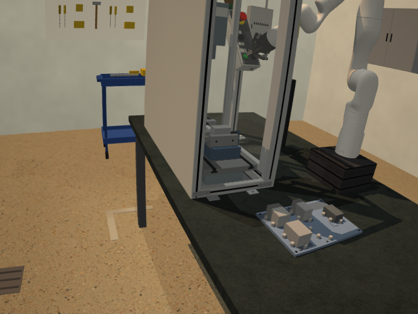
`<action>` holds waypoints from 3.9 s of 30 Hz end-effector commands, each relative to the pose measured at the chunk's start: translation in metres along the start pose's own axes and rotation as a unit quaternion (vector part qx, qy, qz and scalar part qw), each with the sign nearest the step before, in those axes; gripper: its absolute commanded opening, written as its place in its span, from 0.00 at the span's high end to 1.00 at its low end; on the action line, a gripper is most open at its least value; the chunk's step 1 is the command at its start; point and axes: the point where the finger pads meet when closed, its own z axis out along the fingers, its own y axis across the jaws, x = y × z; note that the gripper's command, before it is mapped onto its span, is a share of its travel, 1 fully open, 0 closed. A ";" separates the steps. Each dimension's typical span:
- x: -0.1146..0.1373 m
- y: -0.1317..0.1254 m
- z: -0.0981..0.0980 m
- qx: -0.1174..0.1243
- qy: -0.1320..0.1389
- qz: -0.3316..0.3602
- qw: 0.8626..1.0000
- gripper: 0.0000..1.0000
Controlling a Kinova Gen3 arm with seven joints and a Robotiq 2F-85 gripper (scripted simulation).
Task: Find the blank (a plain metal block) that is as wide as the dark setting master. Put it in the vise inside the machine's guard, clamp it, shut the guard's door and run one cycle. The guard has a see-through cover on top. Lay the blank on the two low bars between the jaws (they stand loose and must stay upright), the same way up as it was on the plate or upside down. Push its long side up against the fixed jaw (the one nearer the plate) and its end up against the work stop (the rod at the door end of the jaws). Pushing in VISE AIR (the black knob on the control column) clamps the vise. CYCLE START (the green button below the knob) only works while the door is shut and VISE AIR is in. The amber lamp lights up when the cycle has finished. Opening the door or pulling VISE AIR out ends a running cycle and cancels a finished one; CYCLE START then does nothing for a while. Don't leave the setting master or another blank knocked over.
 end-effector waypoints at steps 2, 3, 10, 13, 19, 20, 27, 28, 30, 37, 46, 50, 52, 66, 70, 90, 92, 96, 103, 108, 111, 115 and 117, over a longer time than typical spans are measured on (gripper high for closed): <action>0.000 -0.001 0.001 0.001 0.000 0.000 1.000 0.90; 0.000 -0.001 0.001 0.001 0.000 0.000 1.000 0.90; 0.000 -0.001 0.001 0.001 0.000 0.000 1.000 0.90; 0.000 -0.001 0.003 0.001 0.000 0.000 1.000 0.90; 0.000 -0.001 0.005 0.001 0.000 0.000 1.000 0.90; 0.000 -0.001 0.005 0.001 0.000 0.000 1.000 0.90; 0.000 -0.001 0.005 0.001 0.000 0.000 1.000 0.90; 0.000 -0.001 0.005 0.001 0.000 0.000 1.000 0.90; 0.000 -0.001 0.007 0.001 0.000 0.000 1.000 0.90; 0.000 -0.001 0.009 0.001 0.000 0.000 1.000 0.90; 0.000 -0.001 0.010 0.001 0.000 0.000 1.000 0.90; 0.000 -0.001 0.013 0.001 0.000 0.000 1.000 0.90; 0.000 -0.001 0.013 0.001 0.000 0.000 1.000 0.90; 0.000 -0.001 0.016 0.001 0.000 0.000 1.000 0.90; 0.000 -0.001 0.016 0.001 0.000 0.000 1.000 0.90; 0.000 -0.001 -0.014 0.001 0.000 0.000 1.000 0.90; 0.000 -0.001 -0.014 0.001 0.000 0.000 1.000 0.90; 0.000 -0.001 -0.014 0.001 0.000 0.000 1.000 0.90; 0.000 -0.001 -0.044 0.001 0.000 0.000 1.000 0.90; 0.000 -0.001 -0.044 0.001 0.000 0.000 1.000 0.90; 0.000 -0.001 -0.044 0.001 0.000 0.000 1.000 0.90; 0.000 0.000 -0.056 0.001 0.000 0.000 1.000 0.90; 0.000 0.000 -0.068 0.001 0.000 0.000 1.000 0.90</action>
